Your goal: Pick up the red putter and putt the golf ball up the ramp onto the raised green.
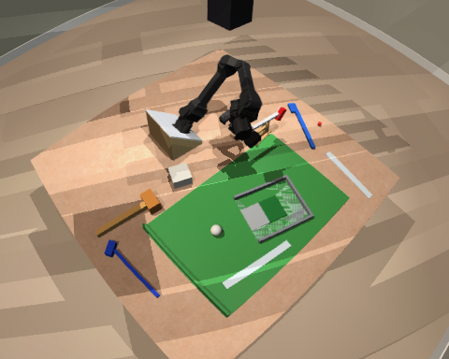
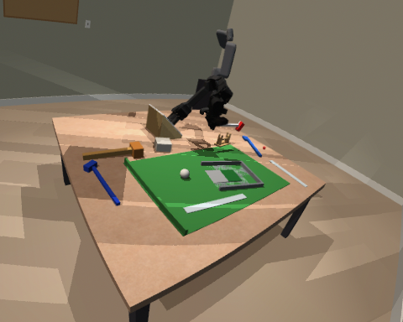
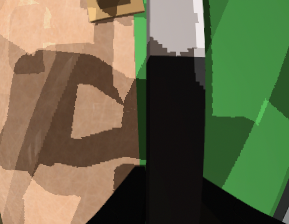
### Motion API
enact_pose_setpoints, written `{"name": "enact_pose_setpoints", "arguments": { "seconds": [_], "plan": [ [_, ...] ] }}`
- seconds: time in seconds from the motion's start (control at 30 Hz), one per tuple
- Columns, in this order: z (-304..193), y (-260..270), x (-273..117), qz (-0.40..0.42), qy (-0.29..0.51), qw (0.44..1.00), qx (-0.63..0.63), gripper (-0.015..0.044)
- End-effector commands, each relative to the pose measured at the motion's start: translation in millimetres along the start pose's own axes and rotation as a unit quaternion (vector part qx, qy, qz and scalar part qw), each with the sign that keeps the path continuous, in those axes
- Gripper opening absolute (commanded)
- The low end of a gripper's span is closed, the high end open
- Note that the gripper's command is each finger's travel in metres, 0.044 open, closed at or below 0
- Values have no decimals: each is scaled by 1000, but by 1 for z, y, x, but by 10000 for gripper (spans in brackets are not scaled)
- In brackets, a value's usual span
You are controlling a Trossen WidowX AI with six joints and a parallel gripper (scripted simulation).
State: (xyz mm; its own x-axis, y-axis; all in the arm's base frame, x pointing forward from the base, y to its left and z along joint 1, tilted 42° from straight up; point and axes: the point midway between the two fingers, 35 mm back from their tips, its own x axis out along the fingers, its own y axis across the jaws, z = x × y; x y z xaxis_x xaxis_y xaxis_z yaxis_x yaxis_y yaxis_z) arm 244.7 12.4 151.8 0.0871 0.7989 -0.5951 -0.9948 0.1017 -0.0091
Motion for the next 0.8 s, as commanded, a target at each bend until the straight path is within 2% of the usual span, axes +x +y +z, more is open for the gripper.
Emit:
{"name": "enact_pose_setpoints", "arguments": {
  "seconds": [0.0,0.37,0.77],
  "plan": [
    [-22,-10,-9,-9,14,997,78,0],
    [-89,-27,-35,-33,42,954,294,0],
    [-171,-27,-61,-62,60,851,519,0]
  ]
}}
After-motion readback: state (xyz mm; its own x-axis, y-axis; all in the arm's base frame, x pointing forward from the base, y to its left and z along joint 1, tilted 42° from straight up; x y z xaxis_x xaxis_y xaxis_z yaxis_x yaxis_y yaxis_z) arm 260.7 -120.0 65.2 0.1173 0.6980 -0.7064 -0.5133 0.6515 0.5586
